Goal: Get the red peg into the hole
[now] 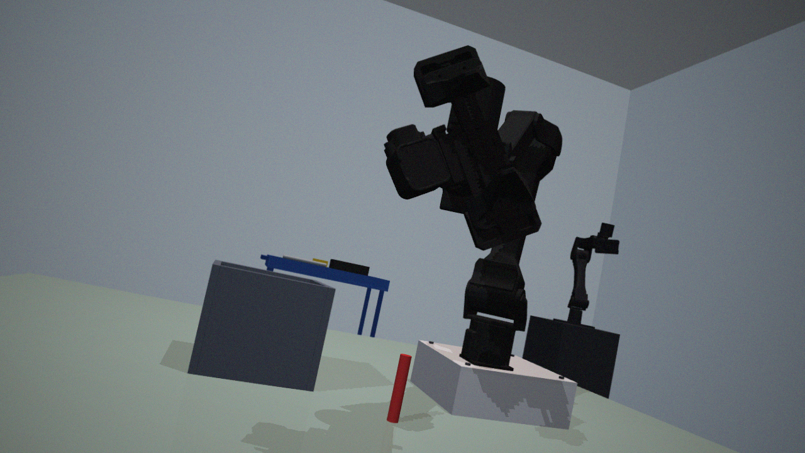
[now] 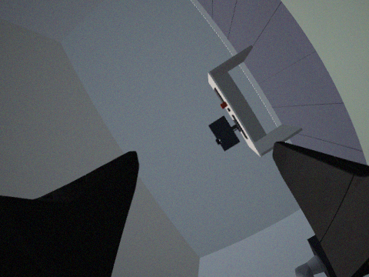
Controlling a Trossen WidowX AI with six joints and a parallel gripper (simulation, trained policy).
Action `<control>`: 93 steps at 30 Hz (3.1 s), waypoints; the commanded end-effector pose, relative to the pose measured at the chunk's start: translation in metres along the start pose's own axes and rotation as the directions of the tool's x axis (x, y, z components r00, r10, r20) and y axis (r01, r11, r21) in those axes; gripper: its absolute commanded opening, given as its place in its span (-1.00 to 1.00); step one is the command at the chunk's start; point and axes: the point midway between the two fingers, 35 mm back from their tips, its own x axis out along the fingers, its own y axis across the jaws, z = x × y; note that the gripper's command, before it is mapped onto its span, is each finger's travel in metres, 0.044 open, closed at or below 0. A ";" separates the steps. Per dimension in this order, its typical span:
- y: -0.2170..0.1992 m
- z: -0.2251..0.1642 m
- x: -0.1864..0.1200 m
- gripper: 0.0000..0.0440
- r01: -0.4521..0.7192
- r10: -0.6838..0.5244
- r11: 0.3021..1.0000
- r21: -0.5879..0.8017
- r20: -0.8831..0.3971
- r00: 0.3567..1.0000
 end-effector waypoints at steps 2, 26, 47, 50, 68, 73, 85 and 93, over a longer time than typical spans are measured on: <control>0.002 0.010 0.002 0.93 0.025 -0.025 1.000 0.004 0.050 0.998; 0.023 0.076 -0.110 1.00 0.356 -0.463 0.886 0.296 0.554 0.692; -0.066 0.071 -0.180 0.99 0.448 -0.841 0.541 0.712 0.440 0.316; -0.078 0.071 -0.185 1.00 0.454 -0.872 0.490 0.744 0.412 0.266; -0.136 0.088 -0.208 1.00 0.494 -0.936 0.314 0.811 0.351 0.019; -0.152 0.099 -0.213 1.00 0.495 -0.933 0.304 0.814 0.360 -0.020; -0.181 0.123 -0.218 0.83 0.480 -0.918 0.318 0.817 0.393 -0.060; -0.196 0.137 -0.213 0.07 0.482 -0.913 0.333 0.811 0.405 -0.052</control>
